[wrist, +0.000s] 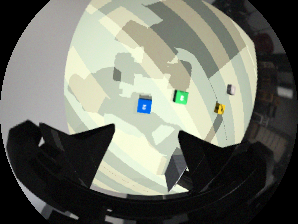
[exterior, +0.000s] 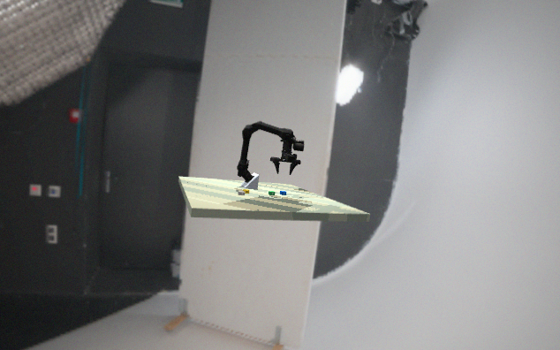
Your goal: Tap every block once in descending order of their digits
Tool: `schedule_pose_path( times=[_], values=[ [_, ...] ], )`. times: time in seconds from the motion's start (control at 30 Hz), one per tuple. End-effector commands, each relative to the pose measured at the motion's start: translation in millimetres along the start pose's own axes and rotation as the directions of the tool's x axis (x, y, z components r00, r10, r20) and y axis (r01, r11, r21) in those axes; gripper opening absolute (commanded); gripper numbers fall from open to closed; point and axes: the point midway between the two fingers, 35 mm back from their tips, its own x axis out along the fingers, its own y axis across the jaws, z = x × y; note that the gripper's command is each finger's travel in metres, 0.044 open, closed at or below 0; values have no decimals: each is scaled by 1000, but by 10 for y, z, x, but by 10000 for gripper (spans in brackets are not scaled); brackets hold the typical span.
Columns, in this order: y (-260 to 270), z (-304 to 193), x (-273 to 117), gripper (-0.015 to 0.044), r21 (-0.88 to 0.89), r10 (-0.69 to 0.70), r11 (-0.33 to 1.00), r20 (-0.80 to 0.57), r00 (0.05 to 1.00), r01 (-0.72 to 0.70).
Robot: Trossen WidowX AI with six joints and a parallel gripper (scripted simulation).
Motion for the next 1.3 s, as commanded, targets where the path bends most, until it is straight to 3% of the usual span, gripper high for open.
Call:
schedule_pose_path(
  times=[0.0, 0.6, 0.93, 1.13, 1.27],
  values=[
    [12, 19, 5, 400, 16, 9, 1000, -8, 1000, -9],
    [-93, 130, -20, 400, 12, 19, 1000, -9, 1000, -19],
    [-1579, 1018, -83, 400, -5, 63, 998, 0, 998, -63],
    [-2679, 1171, 2, 400, 13, 12, 1000, -1, 1000, -12],
    [-2927, 1158, 23, 400, 18, -4, 1000, -6, 1000, 4]
  ],
)
